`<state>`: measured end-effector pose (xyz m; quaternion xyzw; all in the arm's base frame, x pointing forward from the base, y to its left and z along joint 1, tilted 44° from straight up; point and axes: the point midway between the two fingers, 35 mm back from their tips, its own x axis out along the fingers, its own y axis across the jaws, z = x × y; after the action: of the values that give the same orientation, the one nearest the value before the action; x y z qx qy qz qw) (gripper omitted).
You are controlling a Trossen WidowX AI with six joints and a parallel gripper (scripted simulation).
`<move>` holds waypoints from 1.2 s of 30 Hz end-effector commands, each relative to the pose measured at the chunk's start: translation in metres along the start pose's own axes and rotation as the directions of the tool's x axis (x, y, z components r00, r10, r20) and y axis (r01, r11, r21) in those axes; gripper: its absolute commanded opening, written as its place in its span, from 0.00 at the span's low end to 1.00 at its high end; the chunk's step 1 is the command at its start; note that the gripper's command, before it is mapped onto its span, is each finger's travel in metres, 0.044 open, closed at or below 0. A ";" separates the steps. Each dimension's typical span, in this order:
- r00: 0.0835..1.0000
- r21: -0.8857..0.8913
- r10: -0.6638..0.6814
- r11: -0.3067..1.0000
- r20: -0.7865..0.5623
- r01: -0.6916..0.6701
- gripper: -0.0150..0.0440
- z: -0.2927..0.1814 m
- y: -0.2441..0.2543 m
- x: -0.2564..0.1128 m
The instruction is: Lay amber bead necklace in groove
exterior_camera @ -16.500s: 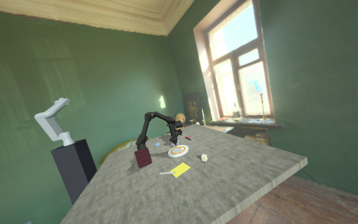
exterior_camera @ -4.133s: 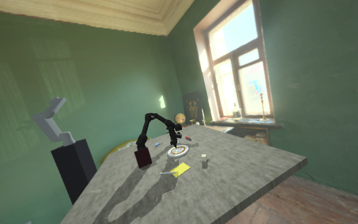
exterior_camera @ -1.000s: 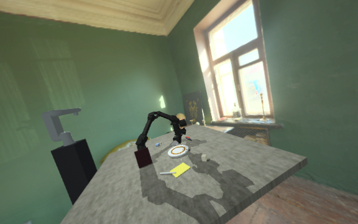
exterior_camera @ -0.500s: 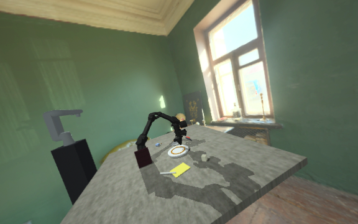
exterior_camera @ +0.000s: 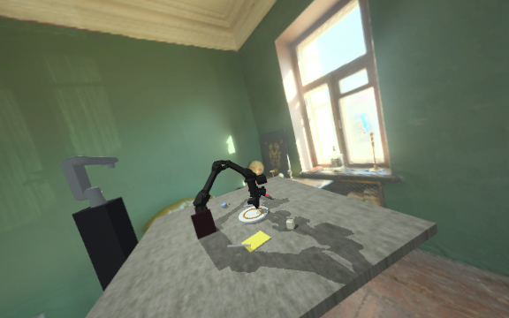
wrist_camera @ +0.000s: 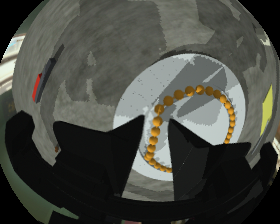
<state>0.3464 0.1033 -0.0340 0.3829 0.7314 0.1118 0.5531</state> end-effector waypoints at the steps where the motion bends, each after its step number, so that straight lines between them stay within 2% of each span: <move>1: 1.000 0.010 0.004 1.000 -0.005 -0.004 0.46 0.000 -0.001 0.004; 6: 1.000 0.001 0.000 1.000 -0.001 0.000 0.25 0.000 0.000 0.001; 36: 1.000 0.001 0.000 1.000 -0.001 0.000 0.25 0.000 0.000 0.001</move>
<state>0.3457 0.1039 -0.0353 0.3833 0.7322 0.1112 0.5520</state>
